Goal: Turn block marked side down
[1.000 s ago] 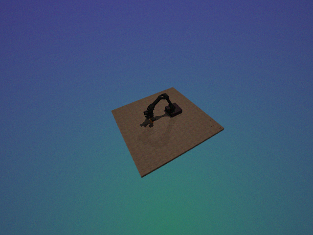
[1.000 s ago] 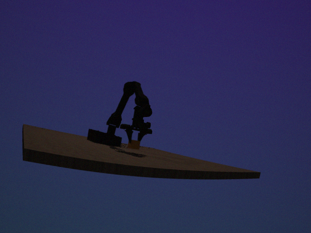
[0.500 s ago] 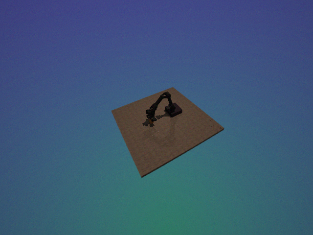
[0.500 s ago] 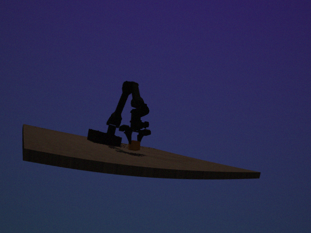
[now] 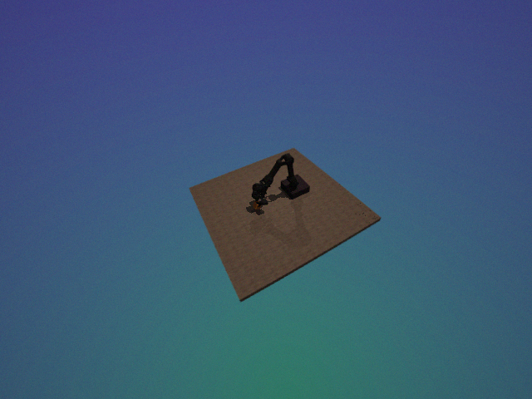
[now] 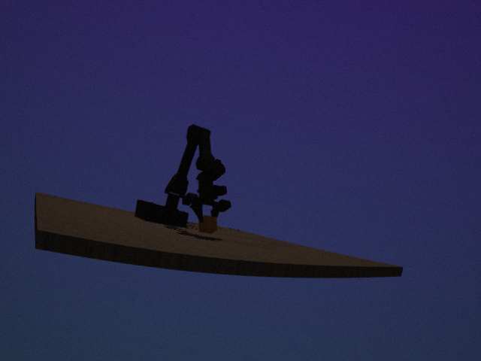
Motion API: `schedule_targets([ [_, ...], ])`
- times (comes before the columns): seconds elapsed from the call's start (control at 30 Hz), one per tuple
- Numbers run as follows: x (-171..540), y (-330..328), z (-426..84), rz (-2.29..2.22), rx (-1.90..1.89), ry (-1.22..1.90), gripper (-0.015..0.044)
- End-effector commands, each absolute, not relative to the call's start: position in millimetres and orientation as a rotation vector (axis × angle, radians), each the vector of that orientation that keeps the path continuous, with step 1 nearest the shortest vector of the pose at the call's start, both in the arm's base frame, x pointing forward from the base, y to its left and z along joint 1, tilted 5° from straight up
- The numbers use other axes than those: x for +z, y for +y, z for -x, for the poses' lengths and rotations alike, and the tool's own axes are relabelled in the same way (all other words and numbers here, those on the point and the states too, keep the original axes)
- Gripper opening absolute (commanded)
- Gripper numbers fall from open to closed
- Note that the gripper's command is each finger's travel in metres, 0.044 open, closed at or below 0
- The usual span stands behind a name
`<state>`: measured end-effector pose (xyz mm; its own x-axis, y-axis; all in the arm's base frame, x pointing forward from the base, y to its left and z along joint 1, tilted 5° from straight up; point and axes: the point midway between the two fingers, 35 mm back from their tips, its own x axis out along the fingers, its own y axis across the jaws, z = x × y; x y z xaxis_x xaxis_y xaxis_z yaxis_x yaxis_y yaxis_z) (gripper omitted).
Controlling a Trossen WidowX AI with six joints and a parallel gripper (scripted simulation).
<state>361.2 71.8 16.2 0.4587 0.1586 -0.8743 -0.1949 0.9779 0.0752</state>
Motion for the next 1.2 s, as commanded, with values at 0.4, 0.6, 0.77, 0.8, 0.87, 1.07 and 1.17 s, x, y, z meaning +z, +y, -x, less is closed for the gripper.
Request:
schedule_targets([
  [0.4, 0.2, 71.3, -369.1, -0.005, 0.197, 0.916, 0.0],
  [0.6, -9.1, 72.4, -372.1, -0.008, 0.2, 0.829, 0.0],
  [0.77, -14.2, 72.9, -372.1, -0.011, 0.203, 0.757, 0.0],
  [0.8, -15.0, 72.9, -371.9, -0.012, 0.203, 0.742, 0.0],
  [0.87, -16.1, 73.0, -371.1, -0.013, 0.204, 0.714, 0.0],
  [1.07, -17.2, 73.5, -366.7, -0.018, 0.208, 0.628, 0.0],
  [1.17, -16.4, 73.9, -363.5, -0.022, 0.21, 0.585, 0.0],
])
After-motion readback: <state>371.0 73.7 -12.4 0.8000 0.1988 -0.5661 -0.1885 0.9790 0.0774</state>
